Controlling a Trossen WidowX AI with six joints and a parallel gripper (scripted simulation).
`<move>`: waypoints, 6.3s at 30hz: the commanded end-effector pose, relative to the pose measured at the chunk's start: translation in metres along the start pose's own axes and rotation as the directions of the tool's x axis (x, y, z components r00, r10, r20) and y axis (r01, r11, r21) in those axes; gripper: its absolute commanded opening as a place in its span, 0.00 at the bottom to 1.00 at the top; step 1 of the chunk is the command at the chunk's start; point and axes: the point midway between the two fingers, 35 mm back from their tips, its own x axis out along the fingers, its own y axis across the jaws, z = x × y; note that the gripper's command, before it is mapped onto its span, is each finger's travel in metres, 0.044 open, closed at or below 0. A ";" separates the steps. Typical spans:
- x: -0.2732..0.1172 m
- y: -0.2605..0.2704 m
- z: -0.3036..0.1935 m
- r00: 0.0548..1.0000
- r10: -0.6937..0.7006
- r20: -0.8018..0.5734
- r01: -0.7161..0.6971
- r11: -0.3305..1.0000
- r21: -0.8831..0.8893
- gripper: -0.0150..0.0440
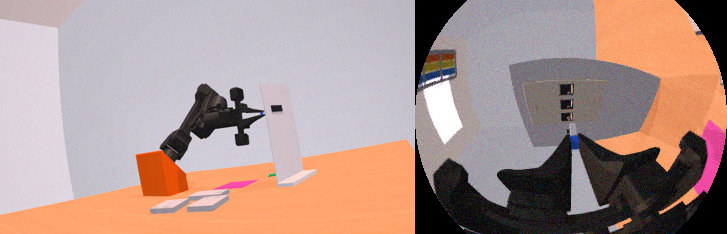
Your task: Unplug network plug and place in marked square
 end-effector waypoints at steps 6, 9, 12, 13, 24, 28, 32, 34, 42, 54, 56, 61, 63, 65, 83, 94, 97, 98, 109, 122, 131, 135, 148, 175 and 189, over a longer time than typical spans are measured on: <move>-0.007 -0.001 -0.002 1.000 -0.005 -0.002 0.005 1.000 -0.003 0.25; -0.008 -0.001 -0.002 1.000 -0.006 -0.001 0.006 1.000 -0.003 0.25; -0.010 -0.001 -0.003 1.000 -0.006 -0.001 0.006 1.000 -0.003 0.25; -0.011 -0.001 -0.003 1.000 -0.006 0.000 0.006 1.000 -0.003 0.25; -0.017 -0.001 -0.004 1.000 -0.008 0.001 0.008 1.000 -0.003 0.25; -0.019 -0.002 -0.005 1.000 -0.009 0.002 0.009 1.000 -0.003 0.25; -0.022 -0.002 -0.005 1.000 -0.010 0.003 0.010 1.000 -0.003 0.25; -0.023 -0.002 -0.006 1.000 -0.010 0.003 0.010 1.000 -0.003 0.25; -0.028 -0.002 -0.007 1.000 -0.011 0.004 0.011 1.000 -0.003 0.25; -0.031 0.020 -0.008 1.000 0.015 0.016 -0.016 1.000 0.013 0.25; -0.032 0.024 -0.009 1.000 0.020 0.017 -0.020 1.000 0.015 0.25; -0.036 0.034 -0.010 0.999 0.030 0.022 -0.031 0.999 0.021 0.25; -0.038 0.038 -0.011 0.999 0.035 0.023 -0.035 0.999 0.023 0.25; -0.040 0.042 -0.012 0.999 0.039 0.025 -0.040 0.999 0.025 0.25; -0.046 0.024 -0.006 0.993 -0.105 0.062 0.106 0.994 -0.010 0.25; -0.055 -0.021 0.000 0.942 -0.327 0.074 0.331 0.942 -0.052 0.25; -0.059 -0.032 0.001 0.921 -0.384 0.071 0.388 0.920 -0.061 0.25; -0.060 -0.036 0.000 0.913 -0.402 0.069 0.406 0.912 -0.063 0.25; -0.081 -0.075 -0.005 0.812 -0.583 0.024 0.583 0.808 -0.089 0.25; -0.112 -0.110 -0.022 0.670 -0.738 -0.075 0.730 0.674 -0.115 0.25; -0.126 -0.121 -0.032 0.609 -0.782 -0.129 0.773 0.622 -0.125 0.25; -0.126 -0.122 -0.031 0.609 -0.783 -0.128 0.773 0.622 -0.125 0.25; -0.124 -0.134 -0.029 0.605 -0.787 -0.124 0.777 0.617 -0.128 0.25; -0.121 -0.156 -0.028 0.602 -0.789 -0.121 0.779 0.614 -0.129 0.25; -0.122 -0.167 -0.030 0.604 -0.787 -0.123 0.777 0.616 -0.128 0.25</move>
